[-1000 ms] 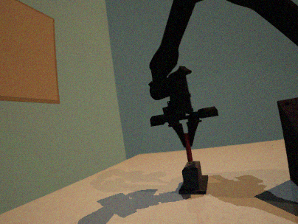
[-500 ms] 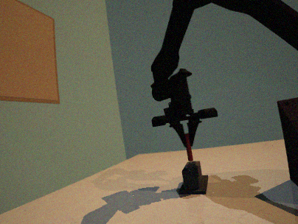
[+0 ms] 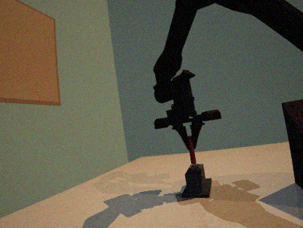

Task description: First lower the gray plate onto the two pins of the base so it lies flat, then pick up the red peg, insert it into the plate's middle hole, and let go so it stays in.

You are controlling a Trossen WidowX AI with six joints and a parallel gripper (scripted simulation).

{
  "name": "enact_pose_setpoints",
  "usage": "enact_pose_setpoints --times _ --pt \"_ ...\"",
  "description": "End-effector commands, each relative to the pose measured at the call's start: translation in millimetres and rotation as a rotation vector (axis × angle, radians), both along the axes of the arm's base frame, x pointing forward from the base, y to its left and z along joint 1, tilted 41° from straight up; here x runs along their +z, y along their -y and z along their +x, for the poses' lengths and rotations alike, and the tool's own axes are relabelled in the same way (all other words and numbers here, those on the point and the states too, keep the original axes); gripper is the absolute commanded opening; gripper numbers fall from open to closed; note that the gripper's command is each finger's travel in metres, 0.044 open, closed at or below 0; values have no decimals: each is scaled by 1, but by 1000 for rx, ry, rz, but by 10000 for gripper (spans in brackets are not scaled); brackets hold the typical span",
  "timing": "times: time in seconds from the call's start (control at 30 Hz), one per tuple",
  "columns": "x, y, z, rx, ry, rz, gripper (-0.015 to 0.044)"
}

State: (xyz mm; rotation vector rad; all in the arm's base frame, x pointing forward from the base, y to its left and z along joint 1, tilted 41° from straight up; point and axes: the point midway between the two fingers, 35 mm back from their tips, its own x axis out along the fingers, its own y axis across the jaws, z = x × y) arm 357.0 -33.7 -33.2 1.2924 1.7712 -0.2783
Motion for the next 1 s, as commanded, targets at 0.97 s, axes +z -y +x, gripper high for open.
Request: enact_pose_setpoints --times 0.97 --pt "-7 -4 -1 2 0 -1 0"
